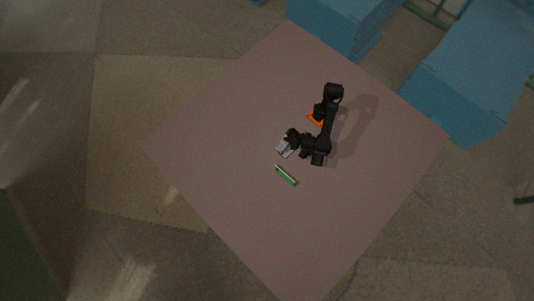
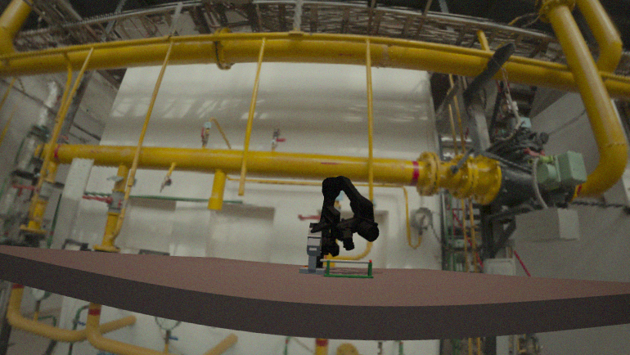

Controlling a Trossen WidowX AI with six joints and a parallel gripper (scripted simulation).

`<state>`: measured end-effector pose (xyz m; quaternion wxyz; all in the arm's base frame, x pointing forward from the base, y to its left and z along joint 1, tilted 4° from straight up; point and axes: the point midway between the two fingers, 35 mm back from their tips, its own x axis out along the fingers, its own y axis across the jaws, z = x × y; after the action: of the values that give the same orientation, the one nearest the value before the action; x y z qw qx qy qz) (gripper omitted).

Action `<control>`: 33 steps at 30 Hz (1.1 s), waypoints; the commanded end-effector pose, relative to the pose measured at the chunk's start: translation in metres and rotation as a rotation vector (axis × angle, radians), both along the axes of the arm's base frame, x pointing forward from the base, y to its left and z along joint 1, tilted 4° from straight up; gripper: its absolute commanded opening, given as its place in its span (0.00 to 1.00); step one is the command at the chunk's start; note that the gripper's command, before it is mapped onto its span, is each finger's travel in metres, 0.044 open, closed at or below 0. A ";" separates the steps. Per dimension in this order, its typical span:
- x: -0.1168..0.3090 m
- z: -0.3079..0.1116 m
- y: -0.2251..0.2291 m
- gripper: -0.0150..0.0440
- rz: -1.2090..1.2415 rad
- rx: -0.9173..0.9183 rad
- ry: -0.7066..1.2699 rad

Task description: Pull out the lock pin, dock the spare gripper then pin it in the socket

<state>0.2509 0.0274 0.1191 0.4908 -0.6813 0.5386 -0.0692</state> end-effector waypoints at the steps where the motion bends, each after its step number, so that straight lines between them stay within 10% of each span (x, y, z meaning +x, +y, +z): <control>1: 0.005 -0.001 0.000 0.25 0.006 -0.013 -0.005; 14: 0.001 -0.001 0.000 0.25 0.002 -0.007 0.005; 33: 0.001 0.000 -0.001 1.00 0.002 -0.007 0.006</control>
<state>0.2518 0.0269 0.1181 0.4859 -0.6839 0.5401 -0.0677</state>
